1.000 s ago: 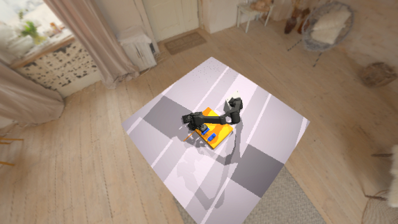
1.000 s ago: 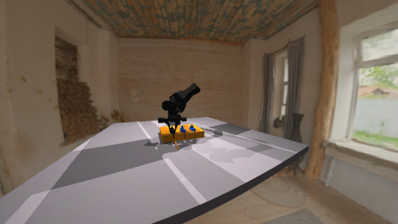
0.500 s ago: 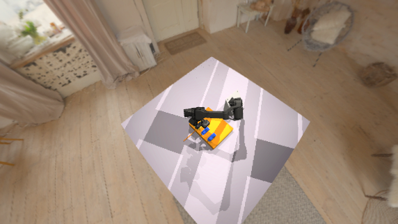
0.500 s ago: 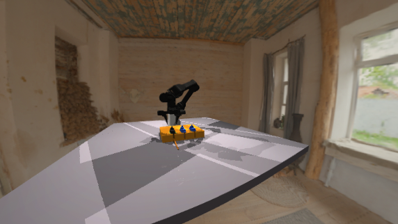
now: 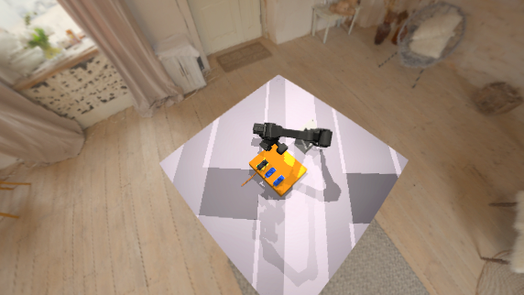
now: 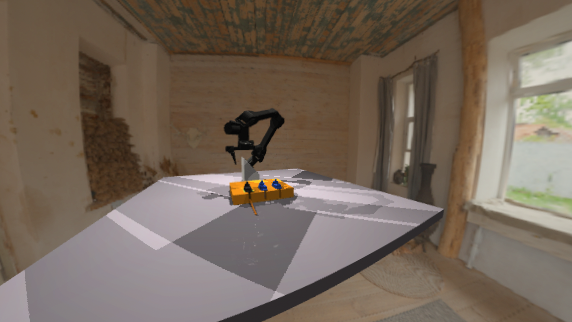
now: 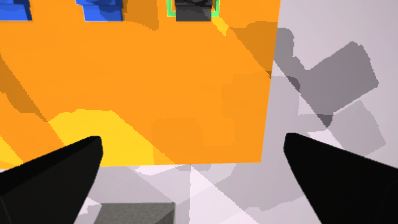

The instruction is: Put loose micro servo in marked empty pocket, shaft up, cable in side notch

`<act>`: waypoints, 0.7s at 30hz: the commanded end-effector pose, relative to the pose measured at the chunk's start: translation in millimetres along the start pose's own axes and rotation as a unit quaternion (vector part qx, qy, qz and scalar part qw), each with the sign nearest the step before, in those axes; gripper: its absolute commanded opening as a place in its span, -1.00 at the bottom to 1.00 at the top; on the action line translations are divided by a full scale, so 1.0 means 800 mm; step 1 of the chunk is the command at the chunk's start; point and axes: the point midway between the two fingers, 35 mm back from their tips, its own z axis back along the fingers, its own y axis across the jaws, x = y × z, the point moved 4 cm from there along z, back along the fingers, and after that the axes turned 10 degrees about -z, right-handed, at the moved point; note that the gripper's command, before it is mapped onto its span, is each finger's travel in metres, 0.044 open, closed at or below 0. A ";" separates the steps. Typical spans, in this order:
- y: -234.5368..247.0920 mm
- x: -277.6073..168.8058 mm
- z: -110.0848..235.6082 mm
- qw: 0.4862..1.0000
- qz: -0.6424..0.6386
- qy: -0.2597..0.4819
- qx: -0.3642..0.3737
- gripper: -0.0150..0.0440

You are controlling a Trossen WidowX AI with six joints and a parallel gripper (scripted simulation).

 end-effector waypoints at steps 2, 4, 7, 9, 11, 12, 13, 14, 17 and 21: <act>-0.002 -0.001 0.049 1.000 -0.001 -0.011 -0.005 1.00; -0.002 -0.002 0.053 1.000 -0.002 -0.011 -0.005 1.00; -0.002 -0.002 0.053 1.000 -0.002 -0.011 -0.005 1.00; -0.002 -0.002 0.053 1.000 -0.002 -0.011 -0.005 1.00; -0.002 -0.002 0.053 1.000 -0.002 -0.011 -0.005 1.00; -0.002 -0.002 0.053 1.000 -0.002 -0.011 -0.005 1.00; -0.002 -0.002 0.053 1.000 -0.002 -0.011 -0.005 1.00; -0.002 -0.002 0.053 1.000 -0.002 -0.011 -0.005 1.00; -0.002 -0.002 0.053 1.000 -0.002 -0.011 -0.005 1.00; -0.002 -0.002 0.053 1.000 -0.002 -0.011 -0.005 1.00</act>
